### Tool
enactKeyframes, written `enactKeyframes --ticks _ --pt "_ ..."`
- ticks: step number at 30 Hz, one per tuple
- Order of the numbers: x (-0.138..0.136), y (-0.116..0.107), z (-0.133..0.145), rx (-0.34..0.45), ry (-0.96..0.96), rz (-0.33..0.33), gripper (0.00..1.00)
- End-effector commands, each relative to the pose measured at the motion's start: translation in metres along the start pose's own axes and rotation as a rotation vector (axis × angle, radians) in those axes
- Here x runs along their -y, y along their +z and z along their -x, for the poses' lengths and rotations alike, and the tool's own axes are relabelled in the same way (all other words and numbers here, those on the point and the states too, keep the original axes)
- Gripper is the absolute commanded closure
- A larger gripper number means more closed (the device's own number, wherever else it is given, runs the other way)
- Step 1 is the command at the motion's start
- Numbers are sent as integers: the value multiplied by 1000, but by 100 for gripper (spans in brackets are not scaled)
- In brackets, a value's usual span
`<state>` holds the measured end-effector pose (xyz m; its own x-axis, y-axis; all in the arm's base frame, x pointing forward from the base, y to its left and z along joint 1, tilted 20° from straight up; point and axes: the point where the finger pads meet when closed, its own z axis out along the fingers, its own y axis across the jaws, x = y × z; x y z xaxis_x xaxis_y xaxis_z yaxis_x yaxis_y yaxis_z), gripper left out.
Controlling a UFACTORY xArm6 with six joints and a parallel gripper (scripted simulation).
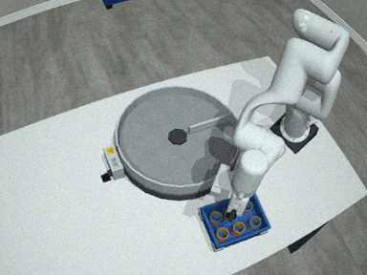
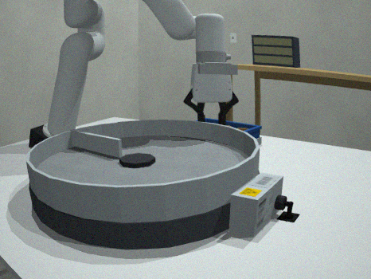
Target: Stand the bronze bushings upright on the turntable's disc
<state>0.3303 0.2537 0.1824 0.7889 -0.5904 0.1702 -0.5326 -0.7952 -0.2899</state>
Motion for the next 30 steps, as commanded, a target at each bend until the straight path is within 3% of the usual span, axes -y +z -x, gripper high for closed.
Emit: enactKeyframes --ticks 1,11,30 --pt "1 1 0 -1 0 -3 52" --pt "1 17 0 -1 0 -3 52" --pt "1 23 0 -1 0 -3 52"
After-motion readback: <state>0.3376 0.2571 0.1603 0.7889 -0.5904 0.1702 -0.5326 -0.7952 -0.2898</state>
